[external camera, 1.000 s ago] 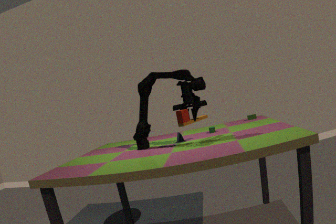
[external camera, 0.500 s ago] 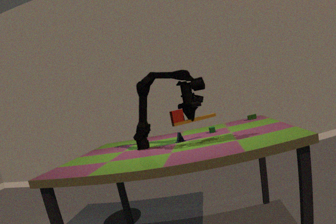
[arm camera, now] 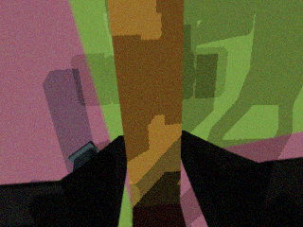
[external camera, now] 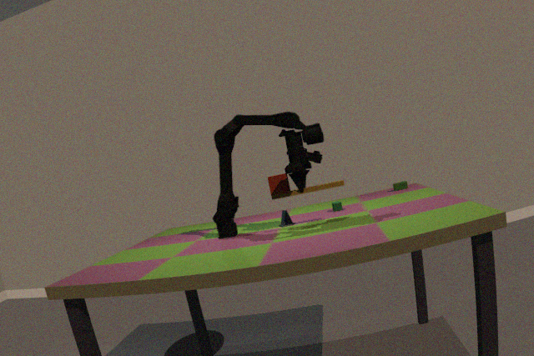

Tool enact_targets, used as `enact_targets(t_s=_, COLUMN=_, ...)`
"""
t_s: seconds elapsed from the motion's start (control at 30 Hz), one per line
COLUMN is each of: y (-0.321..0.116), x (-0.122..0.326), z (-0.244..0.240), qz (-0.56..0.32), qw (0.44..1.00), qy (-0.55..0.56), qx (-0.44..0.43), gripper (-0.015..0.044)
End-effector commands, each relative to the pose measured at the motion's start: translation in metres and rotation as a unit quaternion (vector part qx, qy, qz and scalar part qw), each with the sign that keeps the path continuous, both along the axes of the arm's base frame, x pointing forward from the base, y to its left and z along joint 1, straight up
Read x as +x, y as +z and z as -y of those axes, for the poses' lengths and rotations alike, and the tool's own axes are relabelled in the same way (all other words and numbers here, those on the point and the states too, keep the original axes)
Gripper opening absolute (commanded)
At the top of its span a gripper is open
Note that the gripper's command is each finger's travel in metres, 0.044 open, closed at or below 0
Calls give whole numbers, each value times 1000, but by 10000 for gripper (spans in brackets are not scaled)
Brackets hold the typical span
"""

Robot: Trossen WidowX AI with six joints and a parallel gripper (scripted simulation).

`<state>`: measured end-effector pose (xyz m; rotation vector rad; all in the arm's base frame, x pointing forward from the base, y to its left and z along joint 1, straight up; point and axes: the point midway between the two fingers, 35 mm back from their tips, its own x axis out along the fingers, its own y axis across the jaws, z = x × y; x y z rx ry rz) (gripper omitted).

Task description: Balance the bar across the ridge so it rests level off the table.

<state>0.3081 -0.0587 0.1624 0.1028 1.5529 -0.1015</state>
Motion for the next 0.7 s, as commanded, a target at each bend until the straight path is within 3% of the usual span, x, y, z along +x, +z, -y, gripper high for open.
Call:
enact_targets(t_s=0.0, y=2, x=-2, z=-7, qz=5, qw=997, qy=-75, qx=-1, gripper=0)
enact_targets(t_s=0.33, y=2, x=-10, z=-22, qz=5, qw=963, qy=-270, qx=4, gripper=0)
enact_targets(t_s=0.67, y=1, x=-19, z=-34, qz=4, qw=890, qy=-455, qx=8, gripper=0)
